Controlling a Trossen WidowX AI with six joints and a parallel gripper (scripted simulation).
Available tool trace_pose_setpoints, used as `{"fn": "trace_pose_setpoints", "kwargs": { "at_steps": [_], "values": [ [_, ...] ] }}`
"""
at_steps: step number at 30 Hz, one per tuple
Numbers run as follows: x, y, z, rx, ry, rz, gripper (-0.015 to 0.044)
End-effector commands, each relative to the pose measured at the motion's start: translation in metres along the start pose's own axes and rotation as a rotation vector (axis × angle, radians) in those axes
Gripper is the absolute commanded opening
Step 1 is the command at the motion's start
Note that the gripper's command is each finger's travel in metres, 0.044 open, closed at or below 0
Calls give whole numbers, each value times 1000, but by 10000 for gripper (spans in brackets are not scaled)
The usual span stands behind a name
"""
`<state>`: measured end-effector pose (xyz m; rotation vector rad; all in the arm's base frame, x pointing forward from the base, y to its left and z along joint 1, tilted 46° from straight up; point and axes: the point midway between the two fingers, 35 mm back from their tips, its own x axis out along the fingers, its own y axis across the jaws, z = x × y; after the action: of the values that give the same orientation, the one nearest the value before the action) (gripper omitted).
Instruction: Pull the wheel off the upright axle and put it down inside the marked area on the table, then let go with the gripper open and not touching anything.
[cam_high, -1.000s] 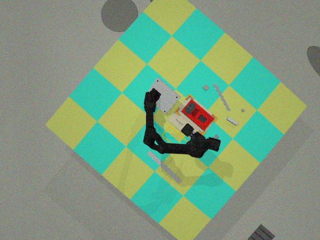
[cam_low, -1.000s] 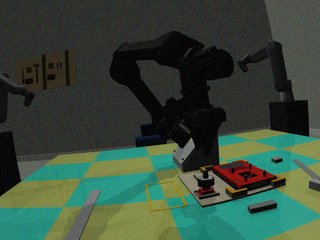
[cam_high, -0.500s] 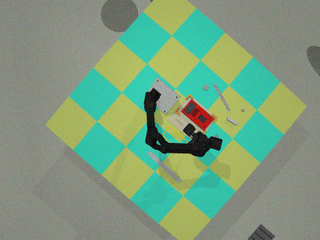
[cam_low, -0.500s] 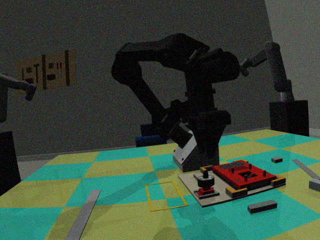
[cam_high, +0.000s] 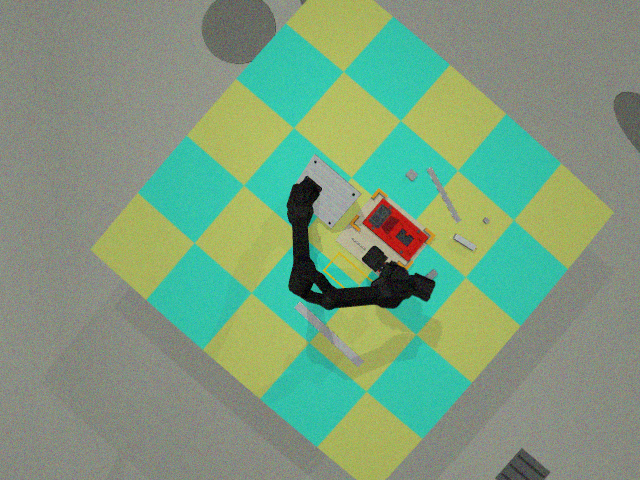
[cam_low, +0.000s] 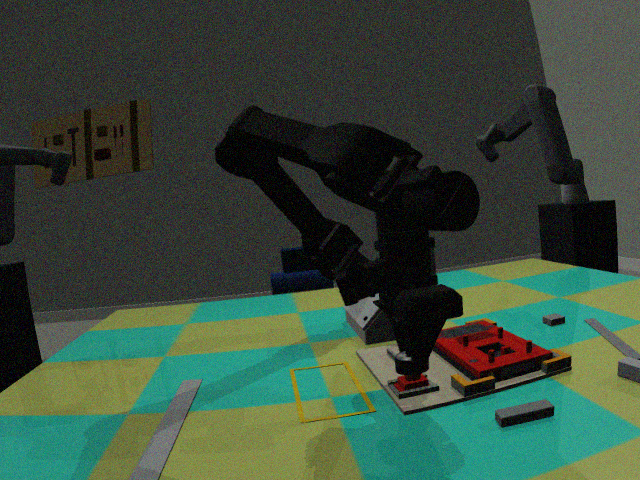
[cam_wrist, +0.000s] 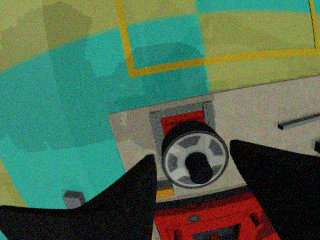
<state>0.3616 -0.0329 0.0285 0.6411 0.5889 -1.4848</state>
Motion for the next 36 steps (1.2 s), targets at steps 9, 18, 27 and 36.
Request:
{"fn": "trace_pose_setpoints", "kwargs": {
  "at_steps": [9,18,27,36],
  "values": [
    [0,0,0,1,0,-1,115],
    [-3,0,0,1,0,-1,0],
    [-6,0,0,0,0,0,0],
    [-9,0,0,0,0,0,0]
  ]
}}
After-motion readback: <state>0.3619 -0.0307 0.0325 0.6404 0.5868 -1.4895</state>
